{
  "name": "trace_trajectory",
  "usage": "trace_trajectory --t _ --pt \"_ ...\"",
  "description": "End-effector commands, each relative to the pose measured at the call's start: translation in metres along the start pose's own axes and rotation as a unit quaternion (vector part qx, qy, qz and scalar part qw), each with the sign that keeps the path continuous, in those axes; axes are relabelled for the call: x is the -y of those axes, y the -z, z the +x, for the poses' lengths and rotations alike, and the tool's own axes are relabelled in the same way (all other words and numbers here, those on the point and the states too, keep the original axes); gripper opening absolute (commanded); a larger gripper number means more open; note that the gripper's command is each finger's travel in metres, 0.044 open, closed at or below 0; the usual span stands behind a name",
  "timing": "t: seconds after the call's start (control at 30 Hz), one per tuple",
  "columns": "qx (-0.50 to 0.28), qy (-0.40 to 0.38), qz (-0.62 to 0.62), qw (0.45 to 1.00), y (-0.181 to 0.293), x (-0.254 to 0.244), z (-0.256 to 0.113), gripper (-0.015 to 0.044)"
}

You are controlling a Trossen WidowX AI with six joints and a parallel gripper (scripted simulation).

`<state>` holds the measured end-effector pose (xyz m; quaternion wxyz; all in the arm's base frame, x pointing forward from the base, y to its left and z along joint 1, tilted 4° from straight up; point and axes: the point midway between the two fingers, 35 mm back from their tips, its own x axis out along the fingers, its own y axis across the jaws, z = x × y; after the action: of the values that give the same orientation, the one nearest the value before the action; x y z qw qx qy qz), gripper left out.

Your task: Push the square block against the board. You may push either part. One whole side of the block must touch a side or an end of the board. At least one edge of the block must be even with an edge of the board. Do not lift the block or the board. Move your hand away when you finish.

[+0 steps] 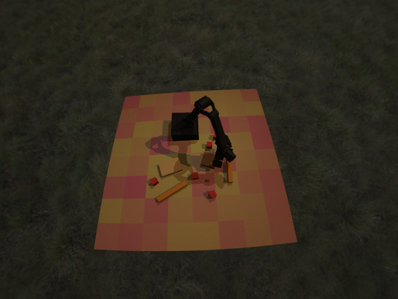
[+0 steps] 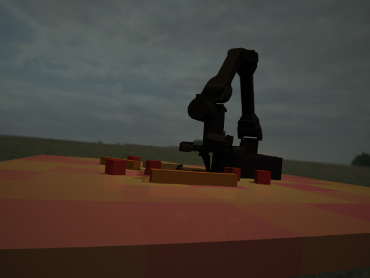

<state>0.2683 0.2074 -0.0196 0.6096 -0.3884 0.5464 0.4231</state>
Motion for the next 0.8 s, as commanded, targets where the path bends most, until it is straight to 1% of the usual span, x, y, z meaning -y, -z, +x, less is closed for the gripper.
trace_trajectory --t 0.0,0.77 --pt "-0.001 0.001 -0.001 1.0 0.007 0.0 0.0 0.0" --pt "-0.003 0.001 -0.001 1.0 0.037 0.004 0.0 0.0"
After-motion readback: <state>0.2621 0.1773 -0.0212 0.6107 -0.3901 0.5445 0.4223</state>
